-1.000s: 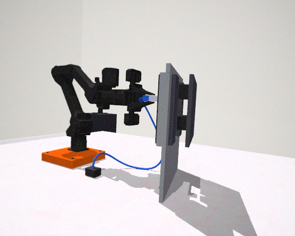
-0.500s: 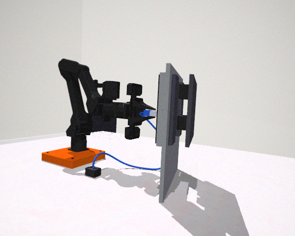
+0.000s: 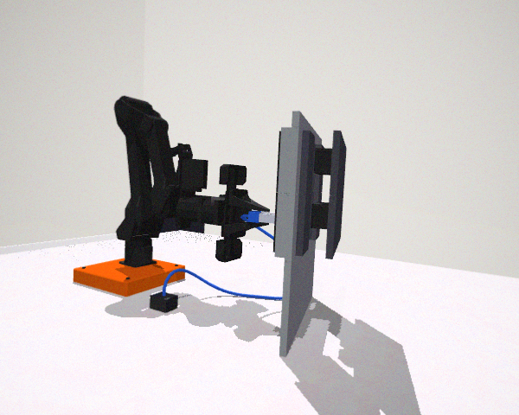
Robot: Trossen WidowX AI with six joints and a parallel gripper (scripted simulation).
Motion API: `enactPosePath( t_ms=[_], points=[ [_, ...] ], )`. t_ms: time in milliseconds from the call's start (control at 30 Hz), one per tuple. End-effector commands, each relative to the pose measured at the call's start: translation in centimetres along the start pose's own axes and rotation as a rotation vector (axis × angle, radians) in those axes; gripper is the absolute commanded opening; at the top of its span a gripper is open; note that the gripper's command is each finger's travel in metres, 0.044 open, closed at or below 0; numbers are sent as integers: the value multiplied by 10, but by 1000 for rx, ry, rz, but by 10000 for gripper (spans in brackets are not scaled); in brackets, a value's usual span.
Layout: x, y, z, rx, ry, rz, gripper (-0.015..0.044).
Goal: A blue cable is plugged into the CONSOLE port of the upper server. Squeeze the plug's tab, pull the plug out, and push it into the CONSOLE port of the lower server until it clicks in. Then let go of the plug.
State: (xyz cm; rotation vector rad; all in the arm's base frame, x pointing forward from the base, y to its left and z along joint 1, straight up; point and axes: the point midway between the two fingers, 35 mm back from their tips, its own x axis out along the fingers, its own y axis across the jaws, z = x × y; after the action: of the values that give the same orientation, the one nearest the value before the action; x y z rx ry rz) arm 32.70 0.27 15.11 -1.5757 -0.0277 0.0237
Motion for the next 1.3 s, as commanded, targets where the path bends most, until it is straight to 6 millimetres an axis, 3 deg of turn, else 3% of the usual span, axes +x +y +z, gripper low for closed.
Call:
enactPosePath(
  t_ms=[0, 1267],
  points=[
    [1, -3, 1, -2, -9, -12, 0],
    [17, -9, 6, 1, -38, -21, 0]
  ],
)
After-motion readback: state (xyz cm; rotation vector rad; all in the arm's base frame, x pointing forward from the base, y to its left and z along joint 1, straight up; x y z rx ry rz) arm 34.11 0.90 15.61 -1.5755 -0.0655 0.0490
